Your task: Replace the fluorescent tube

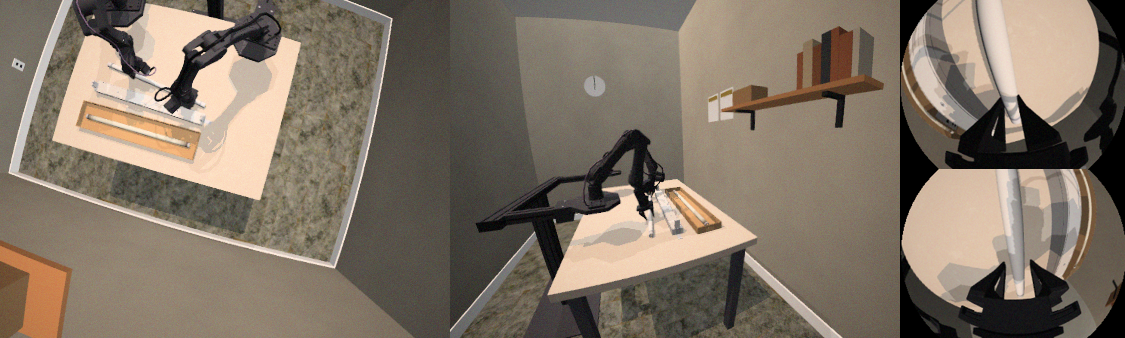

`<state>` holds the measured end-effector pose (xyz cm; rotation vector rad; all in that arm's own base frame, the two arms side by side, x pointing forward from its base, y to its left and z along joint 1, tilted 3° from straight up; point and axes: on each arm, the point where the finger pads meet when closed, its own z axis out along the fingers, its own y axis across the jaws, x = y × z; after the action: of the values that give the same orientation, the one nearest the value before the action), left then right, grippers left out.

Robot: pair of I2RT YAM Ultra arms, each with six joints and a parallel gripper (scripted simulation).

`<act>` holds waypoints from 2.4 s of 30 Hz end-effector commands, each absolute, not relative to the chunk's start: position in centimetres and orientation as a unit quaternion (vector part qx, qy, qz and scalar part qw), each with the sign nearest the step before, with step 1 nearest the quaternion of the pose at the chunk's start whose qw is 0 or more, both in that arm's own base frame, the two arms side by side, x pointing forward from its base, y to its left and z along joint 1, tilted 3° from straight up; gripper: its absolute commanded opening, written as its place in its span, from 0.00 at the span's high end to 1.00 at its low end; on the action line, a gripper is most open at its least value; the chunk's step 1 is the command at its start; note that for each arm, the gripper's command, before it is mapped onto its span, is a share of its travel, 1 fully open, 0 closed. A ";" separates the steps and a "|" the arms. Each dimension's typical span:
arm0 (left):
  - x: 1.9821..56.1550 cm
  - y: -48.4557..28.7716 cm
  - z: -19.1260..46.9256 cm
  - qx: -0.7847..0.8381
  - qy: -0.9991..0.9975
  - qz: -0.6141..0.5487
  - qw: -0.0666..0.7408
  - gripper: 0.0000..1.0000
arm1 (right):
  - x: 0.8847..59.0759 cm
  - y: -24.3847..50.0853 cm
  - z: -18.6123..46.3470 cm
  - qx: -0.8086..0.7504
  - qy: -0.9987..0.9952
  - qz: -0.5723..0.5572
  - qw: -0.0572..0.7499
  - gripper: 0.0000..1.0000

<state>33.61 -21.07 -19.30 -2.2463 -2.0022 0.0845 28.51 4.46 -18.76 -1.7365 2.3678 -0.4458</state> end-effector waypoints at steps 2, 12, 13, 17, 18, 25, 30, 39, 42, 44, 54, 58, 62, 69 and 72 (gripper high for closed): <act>34.4 -22.2 -18.3 -0.747 -0.663 0.030 0.048 0.89 | 27.4 4.5 -17.6 -0.584 0.794 -0.150 0.076 0.51; 34.4 -22.2 -18.3 -0.747 -0.663 0.030 0.048 0.89 | 27.5 5.4 -14.8 -0.583 0.793 -0.149 0.091 0.51; 34.4 -22.2 -18.3 -0.747 -0.663 0.030 0.048 0.89 | 27.5 5.4 -14.8 -0.583 0.793 -0.149 0.091 0.51; 34.4 -22.2 -18.3 -0.747 -0.663 0.030 0.048 0.89 | 25.9 5.0 -13.5 -0.582 0.796 -0.149 0.072 0.51; 34.4 -22.2 -18.3 -0.747 -0.663 0.030 0.048 0.89 | 25.9 5.1 -13.1 -0.582 0.796 -0.149 0.073 0.51; 34.4 -22.2 -18.3 -0.747 -0.663 0.030 0.048 0.89 | 26.6 5.1 -14.1 -0.577 0.799 -0.145 0.091 0.51; 34.4 -22.2 -18.3 -0.747 -0.663 0.030 0.048 0.89 | 27.9 5.5 -13.3 -0.574 0.798 -0.150 0.104 0.51; 34.4 -22.2 -18.3 -0.747 -0.663 0.030 0.048 0.89 | 25.1 5.1 -14.5 -0.607 0.794 0.001 -0.029 0.51; 34.4 -22.2 -18.3 -0.747 -0.663 0.030 0.048 0.89 | 27.7 4.8 -14.3 -0.596 0.802 -0.031 0.004 0.51; 34.4 -22.2 -18.3 -0.747 -0.663 0.030 0.048 0.89 | 27.9 4.6 -14.0 -0.594 0.805 -0.012 -0.005 0.51; 34.4 -22.2 -18.3 -0.747 -0.663 0.030 0.048 0.89 | 30.6 4.6 -12.9 -0.581 0.812 -0.048 0.030 0.51; 34.4 -22.2 -18.3 -0.747 -0.663 0.030 0.048 0.89 | 30.5 5.1 -12.8 -0.587 0.808 -0.043 0.031 0.51; 34.4 -22.2 -18.3 -0.747 -0.663 0.030 0.048 0.89 | 29.5 5.0 -14.9 -0.593 0.805 -0.031 0.016 0.51; 34.4 -22.2 -18.3 -0.747 -0.663 0.030 0.048 0.89 | 30.4 5.0 -16.5 -0.593 0.804 -0.036 0.031 0.51; 34.4 -22.2 -18.3 -0.747 -0.663 0.030 0.048 0.89 | 30.4 4.5 -17.4 -0.587 0.808 -0.035 0.030 0.51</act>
<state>33.61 -21.07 -19.30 -2.2463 -2.0022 0.0845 28.52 4.40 -17.02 -1.8488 2.5323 -0.0915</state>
